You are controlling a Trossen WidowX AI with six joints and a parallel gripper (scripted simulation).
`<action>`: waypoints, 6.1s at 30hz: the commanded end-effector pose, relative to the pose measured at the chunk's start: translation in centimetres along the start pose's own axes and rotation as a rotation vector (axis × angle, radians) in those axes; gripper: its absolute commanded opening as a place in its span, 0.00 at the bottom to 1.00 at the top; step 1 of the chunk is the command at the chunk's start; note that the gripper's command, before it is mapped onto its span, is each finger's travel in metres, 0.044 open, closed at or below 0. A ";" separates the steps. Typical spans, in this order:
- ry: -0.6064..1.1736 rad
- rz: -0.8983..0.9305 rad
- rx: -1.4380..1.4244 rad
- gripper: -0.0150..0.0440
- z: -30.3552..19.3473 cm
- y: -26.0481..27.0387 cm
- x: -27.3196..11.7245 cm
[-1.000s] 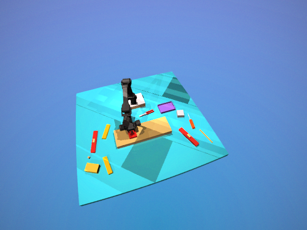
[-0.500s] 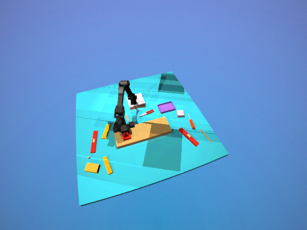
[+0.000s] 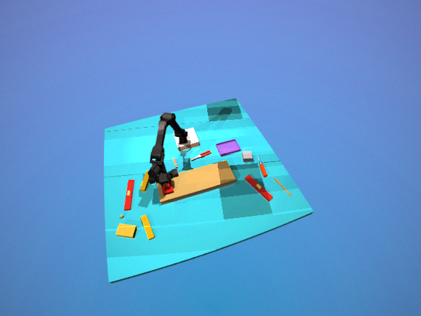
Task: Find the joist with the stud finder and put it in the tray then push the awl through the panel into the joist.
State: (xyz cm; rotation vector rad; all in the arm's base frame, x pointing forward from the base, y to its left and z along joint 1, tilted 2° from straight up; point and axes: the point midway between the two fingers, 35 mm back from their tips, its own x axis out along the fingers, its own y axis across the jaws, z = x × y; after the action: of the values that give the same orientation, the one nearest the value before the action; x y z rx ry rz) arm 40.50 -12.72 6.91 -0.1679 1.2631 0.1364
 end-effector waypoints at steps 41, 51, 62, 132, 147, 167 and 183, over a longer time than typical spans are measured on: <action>-0.002 0.025 -0.086 0.25 4.1 3.3 -9.2; -0.007 0.080 -0.248 0.25 5.7 10.4 -8.5; -0.012 0.140 -0.426 0.25 6.1 18.4 -8.1; -0.019 0.473 -1.496 0.25 -18.2 52.7 -13.1; -0.019 0.473 -1.496 0.25 -18.8 53.1 -10.8; -0.019 0.472 -1.496 0.25 -19.8 53.2 -7.3; -0.019 0.472 -1.496 0.25 -20.6 53.1 -5.1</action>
State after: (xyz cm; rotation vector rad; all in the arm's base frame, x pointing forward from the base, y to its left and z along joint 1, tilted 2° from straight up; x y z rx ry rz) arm 9.38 35.00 3.25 -1.1405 0.9330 1.4773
